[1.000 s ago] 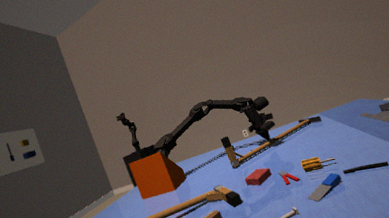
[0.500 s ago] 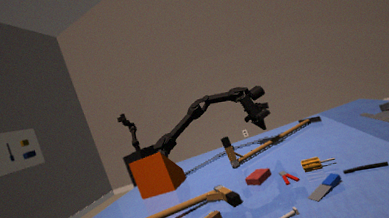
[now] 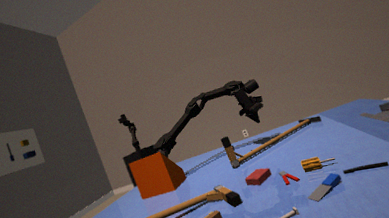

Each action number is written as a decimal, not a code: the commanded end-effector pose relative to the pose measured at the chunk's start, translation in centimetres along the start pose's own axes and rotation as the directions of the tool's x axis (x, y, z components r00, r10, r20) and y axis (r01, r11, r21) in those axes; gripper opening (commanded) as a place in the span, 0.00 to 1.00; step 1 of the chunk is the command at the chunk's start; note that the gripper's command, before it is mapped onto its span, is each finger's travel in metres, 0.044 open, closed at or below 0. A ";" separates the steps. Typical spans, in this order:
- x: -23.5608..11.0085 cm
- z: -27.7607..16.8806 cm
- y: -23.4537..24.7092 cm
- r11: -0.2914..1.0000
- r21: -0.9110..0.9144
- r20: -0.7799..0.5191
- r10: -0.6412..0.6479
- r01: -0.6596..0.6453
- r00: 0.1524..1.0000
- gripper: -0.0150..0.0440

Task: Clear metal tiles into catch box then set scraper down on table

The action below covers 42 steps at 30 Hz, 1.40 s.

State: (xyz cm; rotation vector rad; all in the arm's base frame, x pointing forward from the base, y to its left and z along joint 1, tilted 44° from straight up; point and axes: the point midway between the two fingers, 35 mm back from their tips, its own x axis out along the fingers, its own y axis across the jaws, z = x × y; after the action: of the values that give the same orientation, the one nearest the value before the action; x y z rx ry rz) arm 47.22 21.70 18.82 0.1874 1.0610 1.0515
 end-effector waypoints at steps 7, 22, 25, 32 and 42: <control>-3.4 -0.2 2.2 1.000 -0.005 0.009 0.001 -0.001 1.000 0.25; 0.1 -0.3 1.8 1.000 0.011 0.004 -0.005 0.005 1.000 0.25; 0.9 -0.4 1.8 1.000 0.015 0.003 -0.006 0.006 1.000 0.25; 2.7 -0.6 1.7 1.000 0.024 0.003 -0.008 0.008 1.000 0.25; 5.3 -1.0 1.7 0.999 0.037 0.003 -0.010 0.010 1.000 0.25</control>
State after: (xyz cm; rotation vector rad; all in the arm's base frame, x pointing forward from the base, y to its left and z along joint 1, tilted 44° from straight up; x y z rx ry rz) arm 45.88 25.75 16.74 0.2101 1.0717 1.0301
